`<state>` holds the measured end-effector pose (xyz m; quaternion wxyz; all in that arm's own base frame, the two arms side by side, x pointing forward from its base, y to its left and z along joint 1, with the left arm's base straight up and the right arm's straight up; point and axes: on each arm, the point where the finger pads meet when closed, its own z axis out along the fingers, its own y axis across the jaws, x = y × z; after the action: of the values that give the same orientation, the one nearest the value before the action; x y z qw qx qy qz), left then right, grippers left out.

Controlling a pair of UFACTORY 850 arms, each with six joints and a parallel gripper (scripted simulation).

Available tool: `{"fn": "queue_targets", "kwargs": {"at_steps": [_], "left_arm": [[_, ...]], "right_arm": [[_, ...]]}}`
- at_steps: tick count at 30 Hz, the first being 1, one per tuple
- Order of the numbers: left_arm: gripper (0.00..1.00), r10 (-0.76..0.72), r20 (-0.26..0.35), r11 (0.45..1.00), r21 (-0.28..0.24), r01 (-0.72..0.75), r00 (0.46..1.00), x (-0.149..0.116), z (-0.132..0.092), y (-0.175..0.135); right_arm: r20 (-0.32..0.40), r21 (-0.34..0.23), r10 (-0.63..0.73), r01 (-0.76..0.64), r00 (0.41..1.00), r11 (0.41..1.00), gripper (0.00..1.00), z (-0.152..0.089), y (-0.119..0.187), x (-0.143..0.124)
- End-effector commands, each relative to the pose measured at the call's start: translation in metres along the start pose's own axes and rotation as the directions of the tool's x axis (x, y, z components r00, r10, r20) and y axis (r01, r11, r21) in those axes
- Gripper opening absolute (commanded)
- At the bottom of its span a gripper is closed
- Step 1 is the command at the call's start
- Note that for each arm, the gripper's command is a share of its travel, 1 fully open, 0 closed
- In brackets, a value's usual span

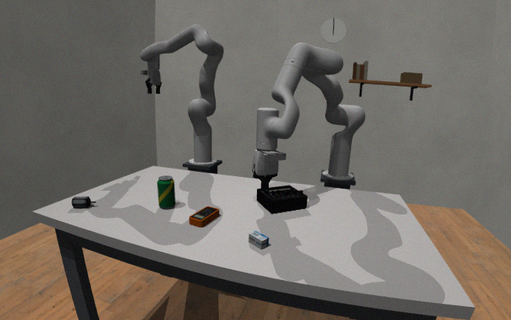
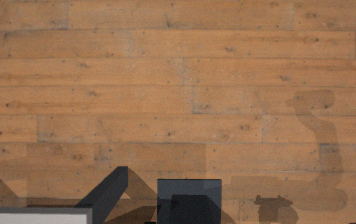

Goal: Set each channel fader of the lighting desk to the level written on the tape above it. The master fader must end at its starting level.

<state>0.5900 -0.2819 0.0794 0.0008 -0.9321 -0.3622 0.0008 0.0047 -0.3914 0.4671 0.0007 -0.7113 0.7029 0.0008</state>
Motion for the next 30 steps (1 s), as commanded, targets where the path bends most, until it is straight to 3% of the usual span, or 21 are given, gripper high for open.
{"fn": "queue_targets", "kwargs": {"at_steps": [1,30], "left_arm": [[0.00,0.000,-0.001,1.000,-0.002,0.000,1.000,0.002,-0.001,0.001],[0.00,0.000,-0.001,1.000,-0.002,0.000,1.000,0.017,-0.001,0.001]], "right_arm": [[-0.002,0.000,0.000,0.000,1.000,1.000,1.00,-0.001,0.000,0.000],[-0.002,0.000,0.000,0.000,1.000,1.000,1.00,-0.001,0.000,0.000]]}}
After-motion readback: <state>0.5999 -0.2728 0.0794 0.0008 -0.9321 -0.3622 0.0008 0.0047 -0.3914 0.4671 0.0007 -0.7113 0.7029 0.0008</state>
